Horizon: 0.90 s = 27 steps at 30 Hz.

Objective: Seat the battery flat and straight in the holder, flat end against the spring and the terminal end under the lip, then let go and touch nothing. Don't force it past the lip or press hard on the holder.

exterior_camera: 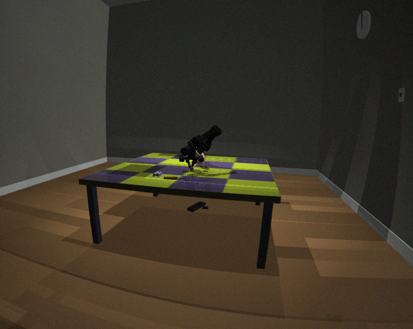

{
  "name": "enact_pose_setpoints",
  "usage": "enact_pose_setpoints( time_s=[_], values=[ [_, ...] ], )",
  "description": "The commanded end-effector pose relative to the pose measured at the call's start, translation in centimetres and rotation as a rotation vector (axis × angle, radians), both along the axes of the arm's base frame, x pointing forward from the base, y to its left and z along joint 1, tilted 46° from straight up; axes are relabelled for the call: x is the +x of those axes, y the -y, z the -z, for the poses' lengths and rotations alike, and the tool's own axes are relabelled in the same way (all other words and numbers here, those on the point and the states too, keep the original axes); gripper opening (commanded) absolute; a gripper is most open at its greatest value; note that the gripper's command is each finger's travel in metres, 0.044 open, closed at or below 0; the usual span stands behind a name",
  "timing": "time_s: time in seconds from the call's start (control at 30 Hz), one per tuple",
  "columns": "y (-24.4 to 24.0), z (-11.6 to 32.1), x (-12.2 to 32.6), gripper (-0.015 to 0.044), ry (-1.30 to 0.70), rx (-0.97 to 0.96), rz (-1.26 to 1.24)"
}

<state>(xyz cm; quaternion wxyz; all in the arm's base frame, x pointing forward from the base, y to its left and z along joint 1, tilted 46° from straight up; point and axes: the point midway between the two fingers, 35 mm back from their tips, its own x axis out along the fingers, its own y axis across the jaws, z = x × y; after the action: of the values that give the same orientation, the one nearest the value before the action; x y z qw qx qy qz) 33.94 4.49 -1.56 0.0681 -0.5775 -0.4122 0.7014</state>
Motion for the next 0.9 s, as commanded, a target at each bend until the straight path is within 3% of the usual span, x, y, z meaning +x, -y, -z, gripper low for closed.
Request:
enact_pose_setpoints(
  time_s=[0.0,0.87],
  values=[
    [-0.22,0.07,0.41,0.0059,0.032,0.013,0.021],
    [-0.34,0.43,-0.07,0.0059,0.110,0.056,0.101]
  ],
)
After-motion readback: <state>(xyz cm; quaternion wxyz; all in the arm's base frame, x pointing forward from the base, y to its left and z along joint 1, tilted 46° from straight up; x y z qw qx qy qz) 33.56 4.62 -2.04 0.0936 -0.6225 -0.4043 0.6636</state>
